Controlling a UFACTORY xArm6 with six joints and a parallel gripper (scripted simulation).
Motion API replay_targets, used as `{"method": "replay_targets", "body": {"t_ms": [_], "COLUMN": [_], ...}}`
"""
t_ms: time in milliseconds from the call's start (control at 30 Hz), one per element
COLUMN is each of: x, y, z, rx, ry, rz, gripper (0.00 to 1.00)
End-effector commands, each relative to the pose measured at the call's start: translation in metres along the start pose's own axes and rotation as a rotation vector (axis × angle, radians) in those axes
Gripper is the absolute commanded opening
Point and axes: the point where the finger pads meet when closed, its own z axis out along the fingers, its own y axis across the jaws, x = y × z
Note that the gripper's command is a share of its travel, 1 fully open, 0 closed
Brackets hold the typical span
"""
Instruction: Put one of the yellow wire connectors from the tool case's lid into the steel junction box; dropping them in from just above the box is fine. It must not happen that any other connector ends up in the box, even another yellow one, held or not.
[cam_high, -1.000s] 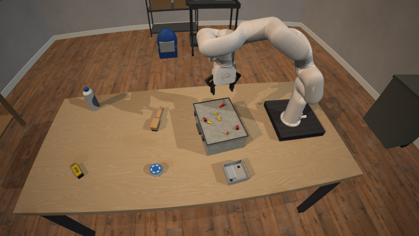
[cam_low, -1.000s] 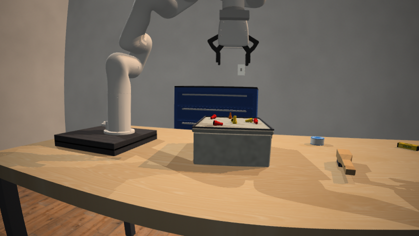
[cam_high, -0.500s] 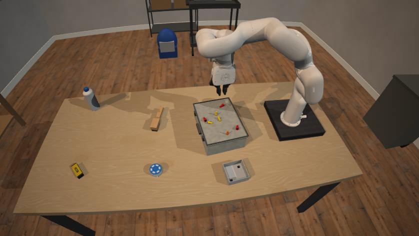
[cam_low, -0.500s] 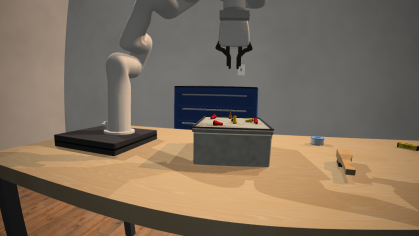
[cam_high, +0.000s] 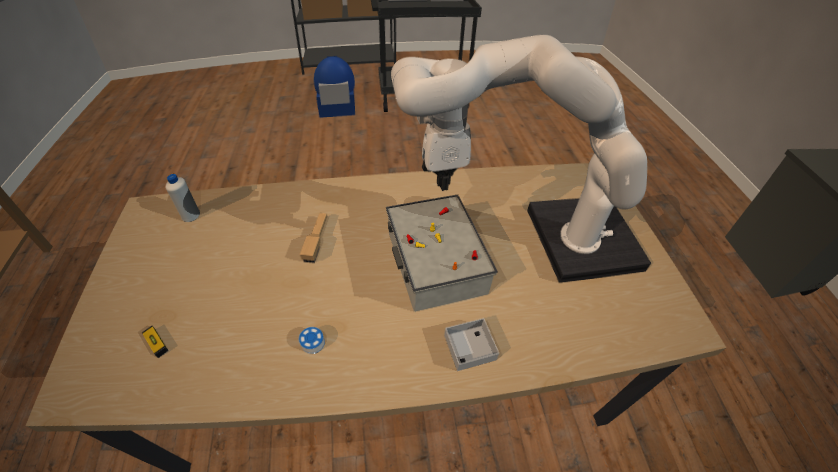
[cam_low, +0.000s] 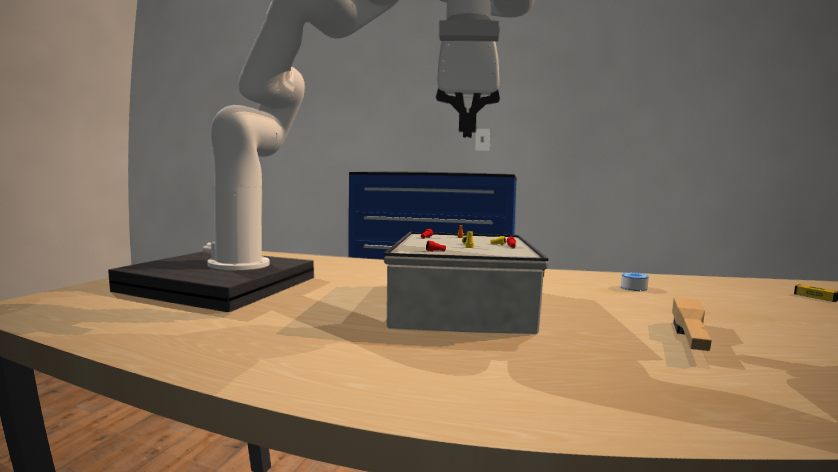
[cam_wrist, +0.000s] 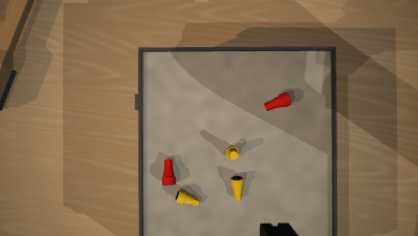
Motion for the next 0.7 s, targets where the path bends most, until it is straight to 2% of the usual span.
{"method": "replay_targets", "body": {"t_ms": [0, 233, 267, 300, 367, 433, 467, 633, 667], "x": [0.0, 0.0, 0.0, 0.003, 0.013, 0.013, 0.019, 0.031, 0.031], "y": [0.0, 0.0, -0.001, -0.002, -0.007, -0.007, -0.008, -0.006, -0.006], "z": [-0.002, -0.002, 0.0, 0.008, 0.046, 0.046, 0.071, 0.116, 0.118], "rx": [0.004, 0.004, 0.004, 0.004, 0.003, 0.003, 0.003, 0.003, 0.003], "ry": [0.0, 0.0, 0.0, 0.001, 0.001, 0.001, 0.001, 0.001, 0.001], "rz": [0.0, 0.0, -0.003, -0.019, -0.1, -0.1, -0.151, -0.245, -0.25], "gripper": [0.0, 0.0, 0.3, 0.3, 0.3, 0.3, 0.3, 0.3, 0.3]}}
